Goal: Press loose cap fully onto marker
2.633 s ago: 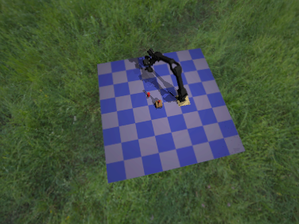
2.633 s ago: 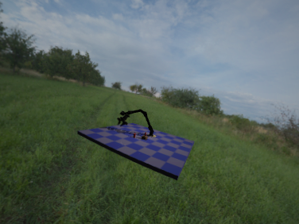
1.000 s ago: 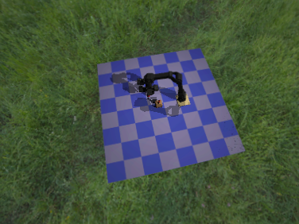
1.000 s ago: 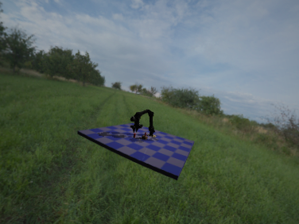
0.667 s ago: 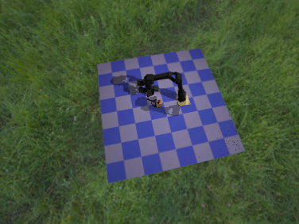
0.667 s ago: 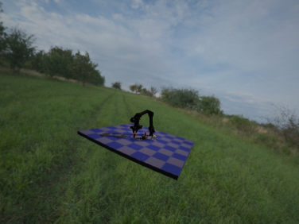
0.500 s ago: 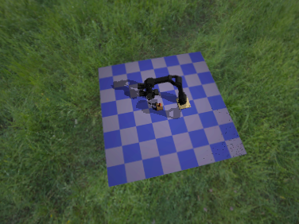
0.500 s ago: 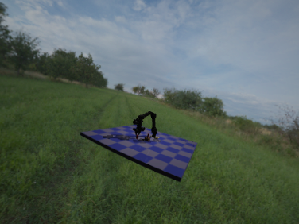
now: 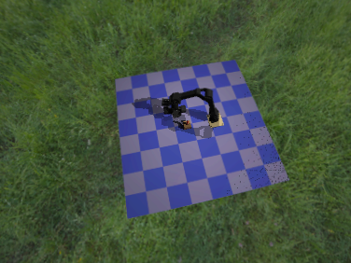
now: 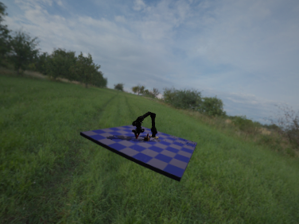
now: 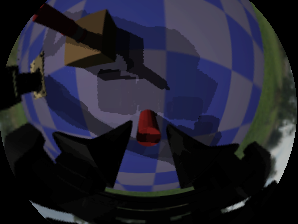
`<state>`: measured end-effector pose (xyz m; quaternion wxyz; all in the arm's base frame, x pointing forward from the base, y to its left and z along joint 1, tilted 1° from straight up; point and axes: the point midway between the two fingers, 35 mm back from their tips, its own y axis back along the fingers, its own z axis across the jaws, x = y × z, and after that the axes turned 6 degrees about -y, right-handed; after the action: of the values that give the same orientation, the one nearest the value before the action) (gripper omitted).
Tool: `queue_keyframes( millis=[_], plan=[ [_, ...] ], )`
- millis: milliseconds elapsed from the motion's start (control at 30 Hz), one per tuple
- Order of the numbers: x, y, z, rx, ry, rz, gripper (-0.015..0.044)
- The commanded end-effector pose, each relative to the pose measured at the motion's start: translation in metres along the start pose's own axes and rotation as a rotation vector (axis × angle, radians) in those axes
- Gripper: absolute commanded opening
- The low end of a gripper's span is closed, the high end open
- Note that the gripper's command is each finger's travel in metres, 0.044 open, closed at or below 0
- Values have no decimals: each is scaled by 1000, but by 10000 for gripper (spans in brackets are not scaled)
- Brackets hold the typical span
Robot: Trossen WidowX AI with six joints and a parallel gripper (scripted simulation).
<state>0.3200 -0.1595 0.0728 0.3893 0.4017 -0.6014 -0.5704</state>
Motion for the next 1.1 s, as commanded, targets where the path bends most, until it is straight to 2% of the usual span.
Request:
queue_keyframes(
  millis=[0, 167, 300, 600, 700, 1067],
  plan=[
    [1, -10, 2, -8, 4, 3, 240],
    [1, -13, 2, -8, 4, 3, 240],
    [1, -13, 2, -8, 4, 3, 135],
    [1, -13, 2, -8, 4, 3, 75],
    [1, -9, 2, -8, 4, 3, 0],
    [1, 19, 0, -8, 4, 3, 0]
  ],
)
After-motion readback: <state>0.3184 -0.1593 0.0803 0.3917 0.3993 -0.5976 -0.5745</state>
